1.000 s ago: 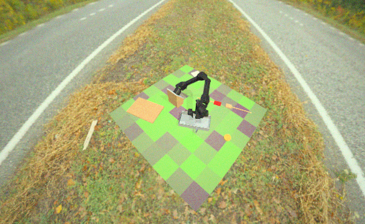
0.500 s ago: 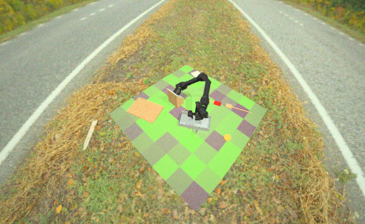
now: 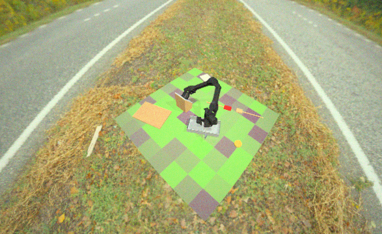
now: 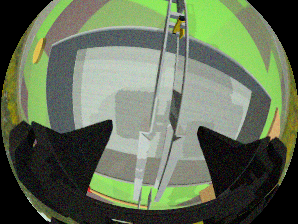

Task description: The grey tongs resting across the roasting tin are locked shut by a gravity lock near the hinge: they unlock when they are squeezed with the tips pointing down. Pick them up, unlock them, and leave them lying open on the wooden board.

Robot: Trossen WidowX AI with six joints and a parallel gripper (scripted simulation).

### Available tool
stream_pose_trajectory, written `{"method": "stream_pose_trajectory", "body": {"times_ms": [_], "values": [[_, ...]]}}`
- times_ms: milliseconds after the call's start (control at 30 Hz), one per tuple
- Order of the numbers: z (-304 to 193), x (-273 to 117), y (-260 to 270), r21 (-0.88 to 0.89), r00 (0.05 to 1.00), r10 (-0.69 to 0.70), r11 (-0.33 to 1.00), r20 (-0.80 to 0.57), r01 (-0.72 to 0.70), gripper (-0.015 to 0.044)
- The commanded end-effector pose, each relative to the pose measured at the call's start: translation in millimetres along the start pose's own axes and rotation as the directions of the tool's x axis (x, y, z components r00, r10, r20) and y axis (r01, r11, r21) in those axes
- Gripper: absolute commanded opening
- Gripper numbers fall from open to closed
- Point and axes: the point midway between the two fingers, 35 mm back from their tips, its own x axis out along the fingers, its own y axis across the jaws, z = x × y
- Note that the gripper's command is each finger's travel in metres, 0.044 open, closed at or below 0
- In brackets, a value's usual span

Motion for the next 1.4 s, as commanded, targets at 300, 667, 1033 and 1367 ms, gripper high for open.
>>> {"method": "stream_pose_trajectory", "body": {"times_ms": [300,667,1033,1367], "values": [[-0.8,3.8,-0.4,0.000,1.000,-0.001,1.000,-0.002,0.001,0.0256],[-0.8,3.8,-0.4,0.000,1.000,-0.001,1.000,-0.002,0.001,0.0085],[-0.8,3.8,-0.4,0.000,1.000,-0.001,1.000,-0.002,0.001,-0.0047],[6.5,-82.6,1.3,0.011,1.000,-0.008,1.000,0.004,0.008,-0.0150]]}}
